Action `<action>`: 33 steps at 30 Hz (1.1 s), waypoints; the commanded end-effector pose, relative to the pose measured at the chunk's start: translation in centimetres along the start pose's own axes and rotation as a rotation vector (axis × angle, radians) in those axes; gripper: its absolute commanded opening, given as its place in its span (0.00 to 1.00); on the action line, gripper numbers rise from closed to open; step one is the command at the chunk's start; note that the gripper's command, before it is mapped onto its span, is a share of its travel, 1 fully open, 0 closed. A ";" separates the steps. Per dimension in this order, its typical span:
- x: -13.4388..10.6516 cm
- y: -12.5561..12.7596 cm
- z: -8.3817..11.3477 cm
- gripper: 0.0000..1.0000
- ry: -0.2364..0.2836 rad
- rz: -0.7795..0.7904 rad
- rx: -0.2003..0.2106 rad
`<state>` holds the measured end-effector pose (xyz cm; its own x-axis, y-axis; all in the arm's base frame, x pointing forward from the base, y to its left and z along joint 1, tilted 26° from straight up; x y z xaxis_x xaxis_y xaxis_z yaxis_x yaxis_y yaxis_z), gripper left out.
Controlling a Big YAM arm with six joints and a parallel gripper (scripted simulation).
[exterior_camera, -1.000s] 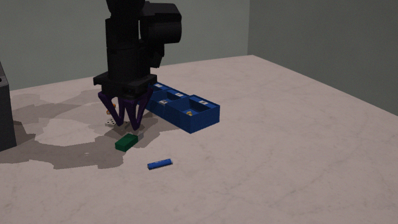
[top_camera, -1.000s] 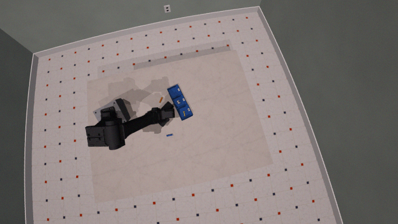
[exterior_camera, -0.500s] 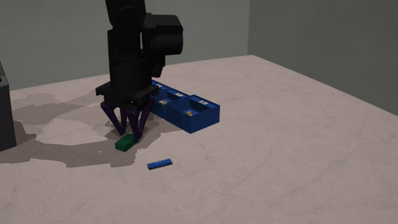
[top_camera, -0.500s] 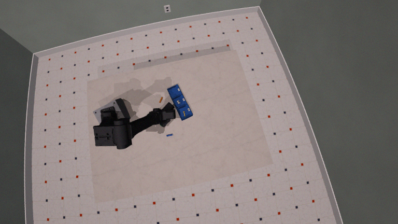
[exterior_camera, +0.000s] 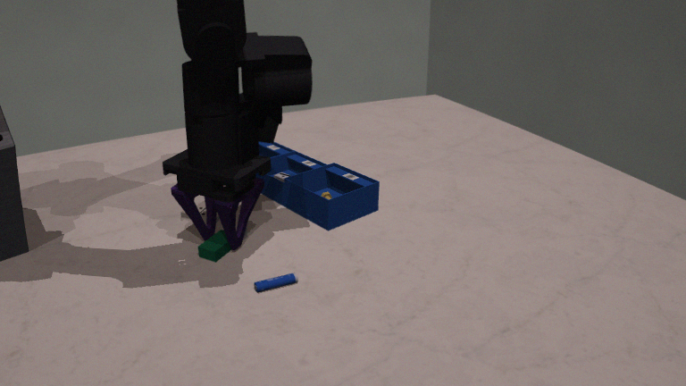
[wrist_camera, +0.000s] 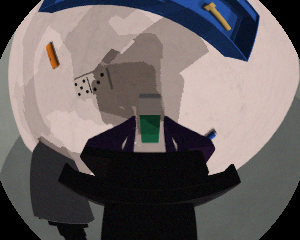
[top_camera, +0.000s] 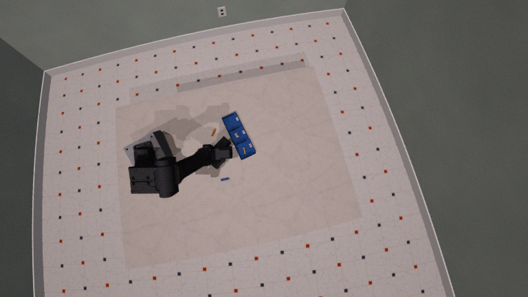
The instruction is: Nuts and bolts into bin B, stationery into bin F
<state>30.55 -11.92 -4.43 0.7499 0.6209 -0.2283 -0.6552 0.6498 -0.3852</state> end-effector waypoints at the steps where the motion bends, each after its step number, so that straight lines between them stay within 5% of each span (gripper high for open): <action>1: 0.3 0.2 -0.4 0.37 -0.006 0.012 0.003; 6: 0.3 0.3 -0.4 0.37 -0.005 0.013 0.004; 7: 0.2 0.4 -0.4 0.18 -0.005 0.013 0.004; 33: 0.0 0.8 -0.5 0.18 -0.003 0.014 0.007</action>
<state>30.60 -11.93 -4.44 0.7515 0.6207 -0.2235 -0.6524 0.6489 -0.3917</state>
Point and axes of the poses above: the point where the finger pads meet when closed, its own z axis back along the fingers, its own y axis across the jaws, x = y × z, the point moved 6 cm from there along z, back along the fingers, and after that the axes turned 11 degrees about z, right-handed, at the moved point
